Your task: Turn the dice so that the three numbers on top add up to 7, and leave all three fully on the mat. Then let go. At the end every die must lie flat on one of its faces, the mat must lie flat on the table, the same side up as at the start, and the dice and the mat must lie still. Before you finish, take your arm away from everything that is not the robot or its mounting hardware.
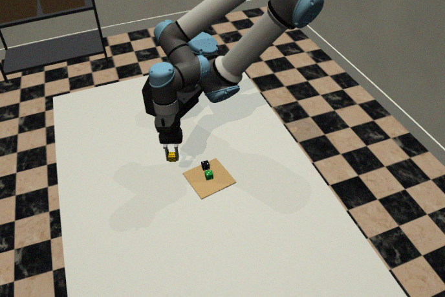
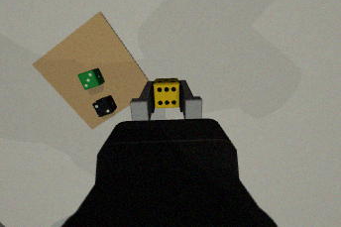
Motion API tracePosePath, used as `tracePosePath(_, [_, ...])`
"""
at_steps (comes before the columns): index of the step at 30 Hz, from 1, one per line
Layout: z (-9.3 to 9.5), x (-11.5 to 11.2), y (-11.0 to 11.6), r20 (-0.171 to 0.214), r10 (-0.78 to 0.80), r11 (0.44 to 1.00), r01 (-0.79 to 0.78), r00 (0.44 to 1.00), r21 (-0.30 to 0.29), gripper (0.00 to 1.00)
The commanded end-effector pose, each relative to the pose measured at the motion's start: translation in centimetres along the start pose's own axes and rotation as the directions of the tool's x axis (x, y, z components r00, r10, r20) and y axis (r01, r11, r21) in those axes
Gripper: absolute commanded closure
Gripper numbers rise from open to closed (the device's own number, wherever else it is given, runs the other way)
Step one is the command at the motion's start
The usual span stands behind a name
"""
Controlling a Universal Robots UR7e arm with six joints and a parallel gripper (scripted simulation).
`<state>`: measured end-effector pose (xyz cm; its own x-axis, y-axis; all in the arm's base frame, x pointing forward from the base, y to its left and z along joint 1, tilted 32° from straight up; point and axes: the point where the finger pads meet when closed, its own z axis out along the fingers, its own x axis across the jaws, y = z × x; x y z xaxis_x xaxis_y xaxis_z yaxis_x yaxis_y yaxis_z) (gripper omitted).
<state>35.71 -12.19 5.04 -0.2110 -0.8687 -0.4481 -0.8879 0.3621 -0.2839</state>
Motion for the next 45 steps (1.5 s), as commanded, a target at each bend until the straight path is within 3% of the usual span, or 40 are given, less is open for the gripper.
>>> tracePosePath(1, [-0.2,0.0,0.0,0.000,0.000,1.000,0.000,1.000,0.000,0.51])
tracePosePath(26, [-0.2,-0.2,-0.1,-0.001,0.019,1.000,-0.019,1.000,-0.002,0.51])
tracePosePath(45, [0.2,-1.6,-0.6,-0.015,0.185,0.983,-0.185,0.983,-0.011,0.51])
